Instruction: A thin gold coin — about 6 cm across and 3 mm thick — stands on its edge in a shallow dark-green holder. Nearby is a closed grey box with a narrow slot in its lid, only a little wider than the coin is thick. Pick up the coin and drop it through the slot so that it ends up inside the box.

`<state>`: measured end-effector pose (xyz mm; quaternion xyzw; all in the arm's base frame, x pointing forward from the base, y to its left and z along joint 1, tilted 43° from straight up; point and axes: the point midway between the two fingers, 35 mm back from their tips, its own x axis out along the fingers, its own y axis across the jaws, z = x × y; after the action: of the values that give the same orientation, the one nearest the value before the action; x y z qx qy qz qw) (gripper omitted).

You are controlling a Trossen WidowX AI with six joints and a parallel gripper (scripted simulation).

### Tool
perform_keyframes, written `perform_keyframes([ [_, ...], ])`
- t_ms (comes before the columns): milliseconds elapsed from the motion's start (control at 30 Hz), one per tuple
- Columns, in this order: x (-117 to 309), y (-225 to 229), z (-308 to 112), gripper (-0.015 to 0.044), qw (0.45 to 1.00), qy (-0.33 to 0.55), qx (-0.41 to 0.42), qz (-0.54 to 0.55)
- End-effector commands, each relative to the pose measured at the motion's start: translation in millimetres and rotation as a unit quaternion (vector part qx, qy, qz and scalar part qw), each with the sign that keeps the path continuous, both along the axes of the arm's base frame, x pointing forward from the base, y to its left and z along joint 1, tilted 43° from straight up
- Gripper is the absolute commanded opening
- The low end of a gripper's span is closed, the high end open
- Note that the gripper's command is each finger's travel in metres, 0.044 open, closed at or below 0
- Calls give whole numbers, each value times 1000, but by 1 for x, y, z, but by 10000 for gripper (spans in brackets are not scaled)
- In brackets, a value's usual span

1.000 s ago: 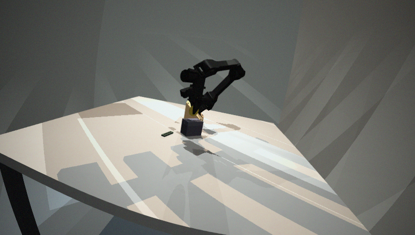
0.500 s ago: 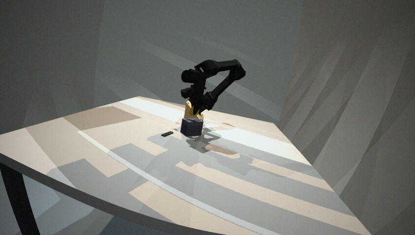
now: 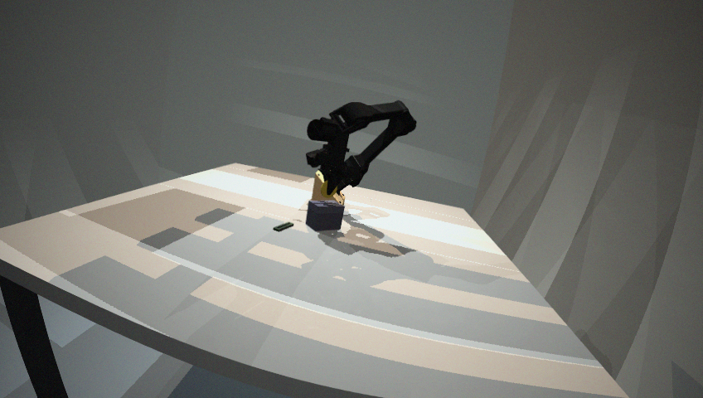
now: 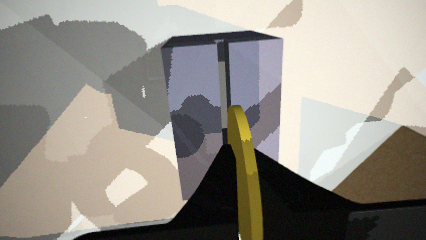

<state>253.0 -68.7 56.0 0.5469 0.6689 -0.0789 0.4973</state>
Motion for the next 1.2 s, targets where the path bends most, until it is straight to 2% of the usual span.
perform_keyframes([
  [0,-2,2,-2,0,1000,3,2,-2],
  [1033,0,12,-12,0,1000,3,2,-3],
  [1167,1,10,-11,105,1000,2,-1,-1],
])
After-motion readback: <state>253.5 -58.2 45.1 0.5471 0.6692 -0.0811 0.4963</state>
